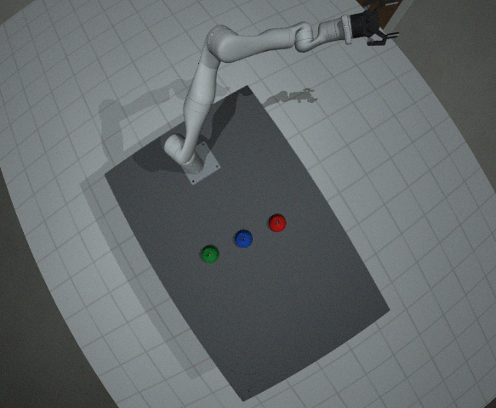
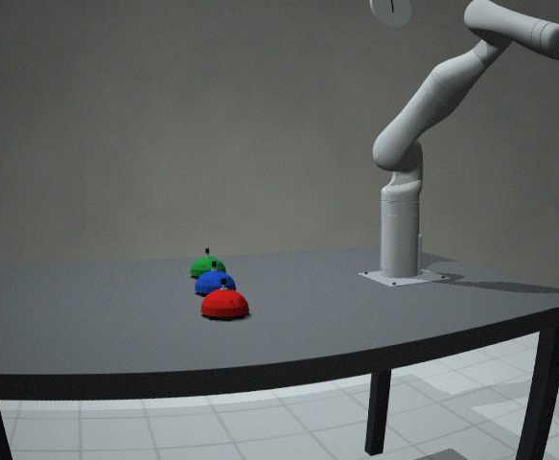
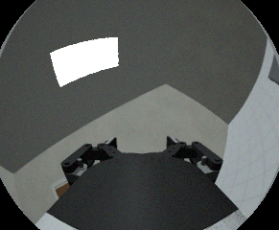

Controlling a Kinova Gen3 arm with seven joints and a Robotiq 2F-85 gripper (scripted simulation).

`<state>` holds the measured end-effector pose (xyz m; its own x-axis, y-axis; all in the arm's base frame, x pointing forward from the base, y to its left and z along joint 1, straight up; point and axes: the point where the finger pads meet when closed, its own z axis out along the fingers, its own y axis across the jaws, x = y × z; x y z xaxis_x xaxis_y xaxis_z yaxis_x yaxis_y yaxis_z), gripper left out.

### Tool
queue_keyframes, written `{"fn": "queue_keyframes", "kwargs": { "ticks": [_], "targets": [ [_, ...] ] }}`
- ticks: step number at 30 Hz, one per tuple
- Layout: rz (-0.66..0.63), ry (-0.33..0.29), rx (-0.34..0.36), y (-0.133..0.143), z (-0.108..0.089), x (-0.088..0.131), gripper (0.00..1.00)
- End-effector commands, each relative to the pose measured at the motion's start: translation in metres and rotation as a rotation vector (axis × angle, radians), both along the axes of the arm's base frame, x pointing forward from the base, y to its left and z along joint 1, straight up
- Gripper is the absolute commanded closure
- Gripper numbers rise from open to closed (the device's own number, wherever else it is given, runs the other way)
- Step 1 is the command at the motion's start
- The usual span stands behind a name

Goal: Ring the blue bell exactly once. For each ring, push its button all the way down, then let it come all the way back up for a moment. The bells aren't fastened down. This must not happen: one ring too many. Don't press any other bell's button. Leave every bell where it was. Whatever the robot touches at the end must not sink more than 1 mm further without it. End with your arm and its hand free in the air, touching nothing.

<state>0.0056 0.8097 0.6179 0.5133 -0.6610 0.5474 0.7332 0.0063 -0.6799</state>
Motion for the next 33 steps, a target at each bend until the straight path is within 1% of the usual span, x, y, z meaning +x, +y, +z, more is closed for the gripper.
{"fn": "queue_keyframes", "kwargs": {
  "ticks": [1, 18, 23, 27, 30, 32, 33],
  "targets": [
    [0.000, 0.000, 0.003, -0.001, 0.002, 0.000, 0.00],
    [0.000, 0.000, 0.003, -0.001, 0.002, 0.000, 0.00],
    [-0.014, 0.000, 0.003, -0.005, 0.006, 0.005, 0.00],
    [-0.034, 0.002, 0.010, -0.013, 0.017, 0.013, 0.00],
    [-0.061, 0.008, 0.018, -0.023, 0.031, 0.025, 0.00],
    [-0.087, 0.014, 0.028, -0.034, 0.044, 0.037, 0.00],
    [-0.087, 0.014, 0.028, -0.034, 0.044, 0.037, 0.00]
  ]
}}
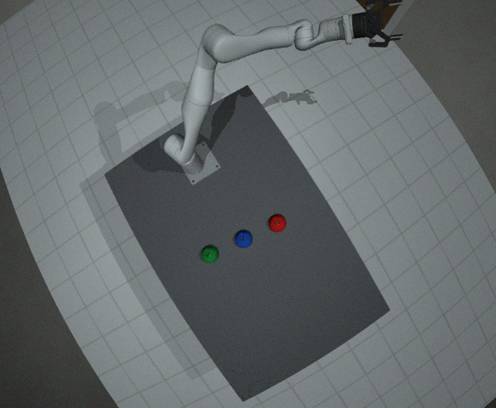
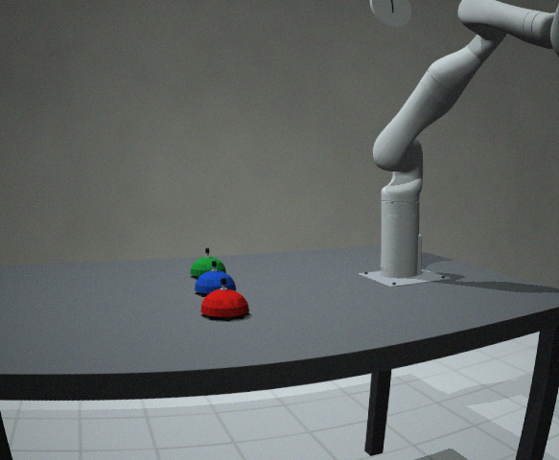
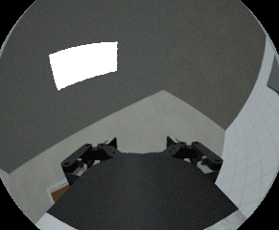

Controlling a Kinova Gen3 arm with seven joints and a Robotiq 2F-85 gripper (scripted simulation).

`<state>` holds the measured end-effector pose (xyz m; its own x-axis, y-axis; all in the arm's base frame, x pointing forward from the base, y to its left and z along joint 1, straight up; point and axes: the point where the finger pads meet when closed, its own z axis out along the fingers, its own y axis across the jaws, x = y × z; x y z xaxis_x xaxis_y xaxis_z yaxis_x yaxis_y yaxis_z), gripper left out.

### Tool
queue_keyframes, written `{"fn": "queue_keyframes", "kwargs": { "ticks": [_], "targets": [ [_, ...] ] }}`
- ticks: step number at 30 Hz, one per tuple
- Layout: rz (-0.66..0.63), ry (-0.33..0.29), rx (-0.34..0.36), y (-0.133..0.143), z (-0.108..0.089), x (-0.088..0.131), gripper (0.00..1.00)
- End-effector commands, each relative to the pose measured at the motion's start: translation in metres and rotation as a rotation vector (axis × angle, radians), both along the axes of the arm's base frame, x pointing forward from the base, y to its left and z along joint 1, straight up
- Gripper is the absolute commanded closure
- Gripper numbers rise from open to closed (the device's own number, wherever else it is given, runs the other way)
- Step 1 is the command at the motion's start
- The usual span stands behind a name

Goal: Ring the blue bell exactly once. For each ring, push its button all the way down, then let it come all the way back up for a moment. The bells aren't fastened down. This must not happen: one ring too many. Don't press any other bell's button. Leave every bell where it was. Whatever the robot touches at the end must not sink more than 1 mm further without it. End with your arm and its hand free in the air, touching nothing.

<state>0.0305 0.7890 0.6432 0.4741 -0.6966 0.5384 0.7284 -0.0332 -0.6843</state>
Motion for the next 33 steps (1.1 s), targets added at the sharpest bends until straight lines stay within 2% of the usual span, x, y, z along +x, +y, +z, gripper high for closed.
{"fn": "queue_keyframes", "kwargs": {
  "ticks": [1, 7, 8, 9, 19, 20, 28, 29, 33],
  "targets": [
    [-0.025, 0.007, 0.019, -0.014, 0.018, 0.012, 0.00],
    [-0.145, 0.045, 0.064, -0.068, 0.071, 0.066, 0.00],
    [-0.137, 0.056, 0.073, -0.068, 0.071, 0.066, 0.00],
    [-0.162, 0.066, 0.082, -0.081, 0.080, 0.079, 0.00],
    [-0.162, 0.063, 0.077, -0.079, 0.077, 0.077, 0.00],
    [-0.189, 0.076, 0.087, -0.093, 0.088, 0.091, 0.00],
    [-0.189, 0.075, 0.086, -0.092, 0.087, 0.091, 0.00],
    [-0.217, 0.090, 0.096, -0.107, 0.096, 0.105, 0.00],
    [-0.217, 0.090, 0.096, -0.107, 0.096, 0.105, 0.00]
  ]
}}
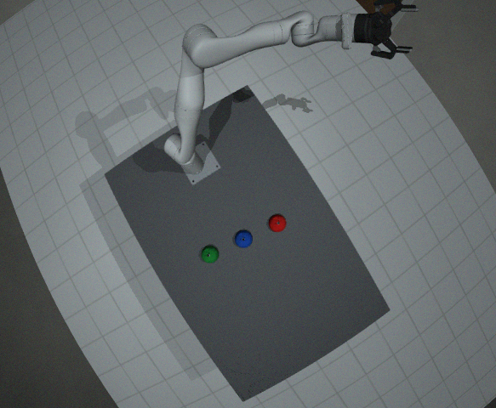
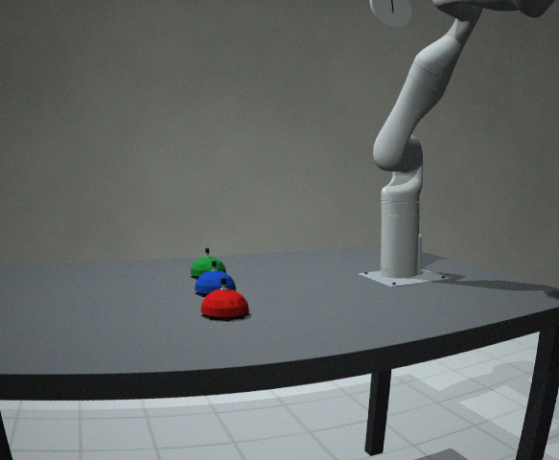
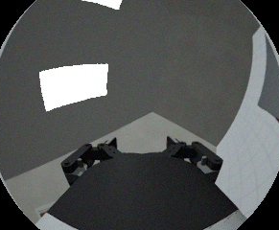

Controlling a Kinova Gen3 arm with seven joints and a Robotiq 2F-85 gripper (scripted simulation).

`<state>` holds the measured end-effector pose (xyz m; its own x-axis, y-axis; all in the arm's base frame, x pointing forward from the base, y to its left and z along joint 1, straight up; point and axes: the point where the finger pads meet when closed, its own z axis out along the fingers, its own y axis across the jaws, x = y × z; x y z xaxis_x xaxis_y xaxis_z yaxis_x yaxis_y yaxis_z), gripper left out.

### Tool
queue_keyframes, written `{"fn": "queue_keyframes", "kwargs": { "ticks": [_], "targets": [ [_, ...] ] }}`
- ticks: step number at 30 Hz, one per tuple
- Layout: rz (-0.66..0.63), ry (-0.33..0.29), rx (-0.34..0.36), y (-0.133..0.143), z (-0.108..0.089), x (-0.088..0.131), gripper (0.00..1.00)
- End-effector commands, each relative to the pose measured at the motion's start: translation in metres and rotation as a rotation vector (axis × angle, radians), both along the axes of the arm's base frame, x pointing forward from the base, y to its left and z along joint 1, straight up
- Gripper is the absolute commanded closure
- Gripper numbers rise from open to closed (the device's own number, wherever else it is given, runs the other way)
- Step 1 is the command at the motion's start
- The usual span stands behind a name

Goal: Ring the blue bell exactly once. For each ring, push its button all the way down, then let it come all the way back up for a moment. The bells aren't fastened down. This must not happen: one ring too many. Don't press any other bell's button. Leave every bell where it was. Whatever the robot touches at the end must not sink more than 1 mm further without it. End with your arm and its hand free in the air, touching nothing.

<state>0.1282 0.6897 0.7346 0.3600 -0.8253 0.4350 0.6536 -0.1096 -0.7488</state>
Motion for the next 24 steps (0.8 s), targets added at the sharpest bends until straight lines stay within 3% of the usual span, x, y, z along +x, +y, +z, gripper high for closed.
{"fn": "queue_keyframes", "kwargs": {
  "ticks": [1, 4, 5, 13, 14, 22, 23, 24],
  "targets": [
    [-0.014, 0.006, 0.006, -0.007, 0.005, 0.007, 0.00],
    [-0.014, 0.006, 0.006, -0.007, 0.005, 0.007, 0.00],
    [-0.044, 0.023, 0.016, -0.023, 0.014, 0.022, 0.00],
    [-0.044, 0.023, 0.016, -0.023, 0.014, 0.022, 0.00],
    [-0.074, 0.042, 0.026, -0.040, 0.023, 0.038, 0.00],
    [-0.074, 0.042, 0.026, -0.040, 0.023, 0.038, 0.00],
    [-0.106, 0.063, 0.036, -0.058, 0.031, 0.054, 0.00],
    [-0.106, 0.063, 0.036, -0.058, 0.031, 0.054, 0.00]
  ]
}}
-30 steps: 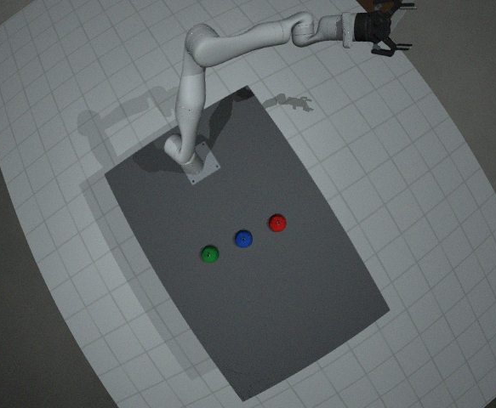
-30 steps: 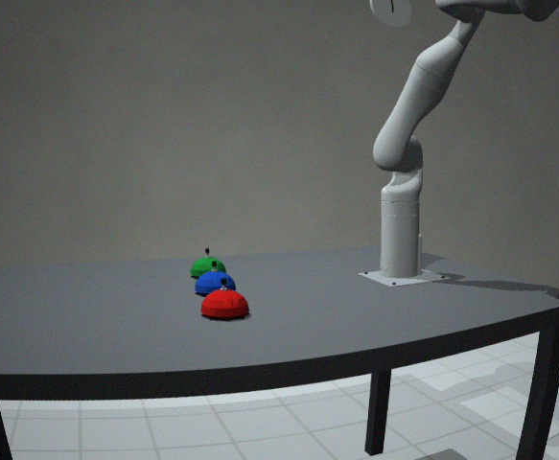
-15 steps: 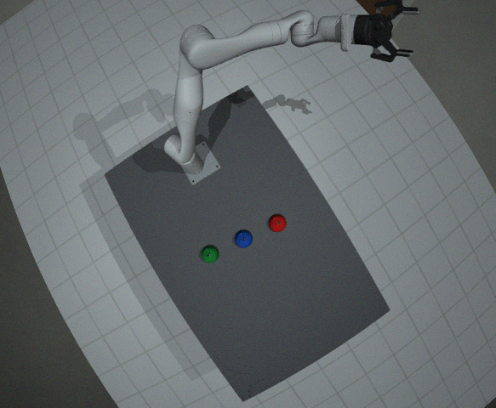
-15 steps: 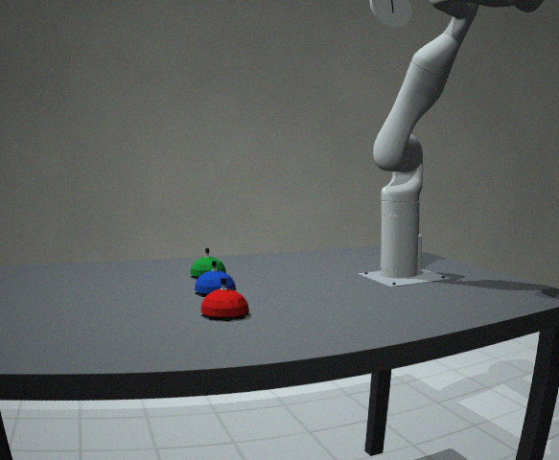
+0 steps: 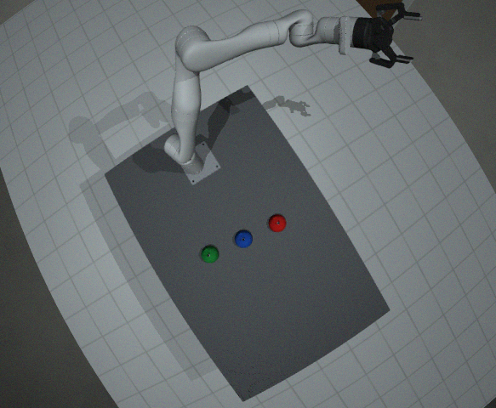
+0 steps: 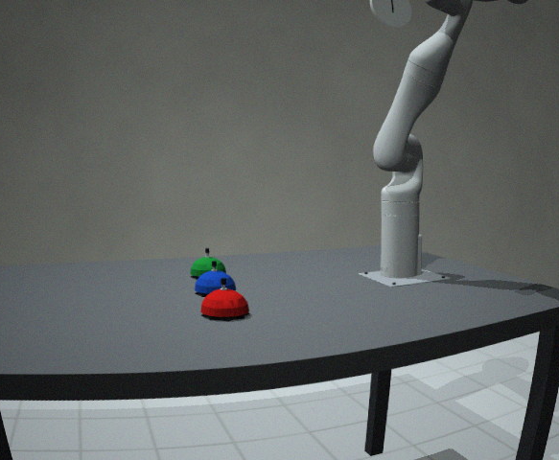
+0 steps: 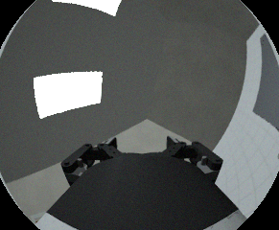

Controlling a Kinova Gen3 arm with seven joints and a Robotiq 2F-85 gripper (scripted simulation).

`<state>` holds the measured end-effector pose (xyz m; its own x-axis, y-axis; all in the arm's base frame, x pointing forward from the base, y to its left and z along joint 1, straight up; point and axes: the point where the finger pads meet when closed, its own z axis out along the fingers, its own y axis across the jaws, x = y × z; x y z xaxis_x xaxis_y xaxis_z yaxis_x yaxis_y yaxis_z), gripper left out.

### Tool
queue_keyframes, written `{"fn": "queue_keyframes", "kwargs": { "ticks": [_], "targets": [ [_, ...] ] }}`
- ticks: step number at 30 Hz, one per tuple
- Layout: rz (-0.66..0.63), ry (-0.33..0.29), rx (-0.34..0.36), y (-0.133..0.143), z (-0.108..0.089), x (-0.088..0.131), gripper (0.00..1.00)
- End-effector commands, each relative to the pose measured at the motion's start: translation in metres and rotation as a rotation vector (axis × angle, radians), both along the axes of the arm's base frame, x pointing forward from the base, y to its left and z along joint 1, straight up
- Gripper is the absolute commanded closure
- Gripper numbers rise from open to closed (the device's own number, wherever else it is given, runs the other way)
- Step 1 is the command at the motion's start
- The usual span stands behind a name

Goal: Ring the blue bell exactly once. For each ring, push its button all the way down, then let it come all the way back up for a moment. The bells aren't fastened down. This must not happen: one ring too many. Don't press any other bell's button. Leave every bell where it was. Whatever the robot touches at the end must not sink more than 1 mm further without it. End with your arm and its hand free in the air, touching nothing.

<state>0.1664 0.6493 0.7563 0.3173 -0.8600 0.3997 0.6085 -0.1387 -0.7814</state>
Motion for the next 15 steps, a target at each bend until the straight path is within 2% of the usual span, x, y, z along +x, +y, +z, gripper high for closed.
{"fn": "queue_keyframes", "kwargs": {
  "ticks": [1, 7, 8, 15],
  "targets": [
    [-0.032, 0.016, 0.013, -0.017, 0.009, 0.016, 0.00],
    [-0.032, 0.016, 0.013, -0.017, 0.009, 0.016, 0.00],
    [-0.064, 0.039, 0.023, -0.036, 0.016, 0.033, 0.00],
    [-0.064, 0.039, 0.023, -0.036, 0.016, 0.033, 0.00]
  ]
}}
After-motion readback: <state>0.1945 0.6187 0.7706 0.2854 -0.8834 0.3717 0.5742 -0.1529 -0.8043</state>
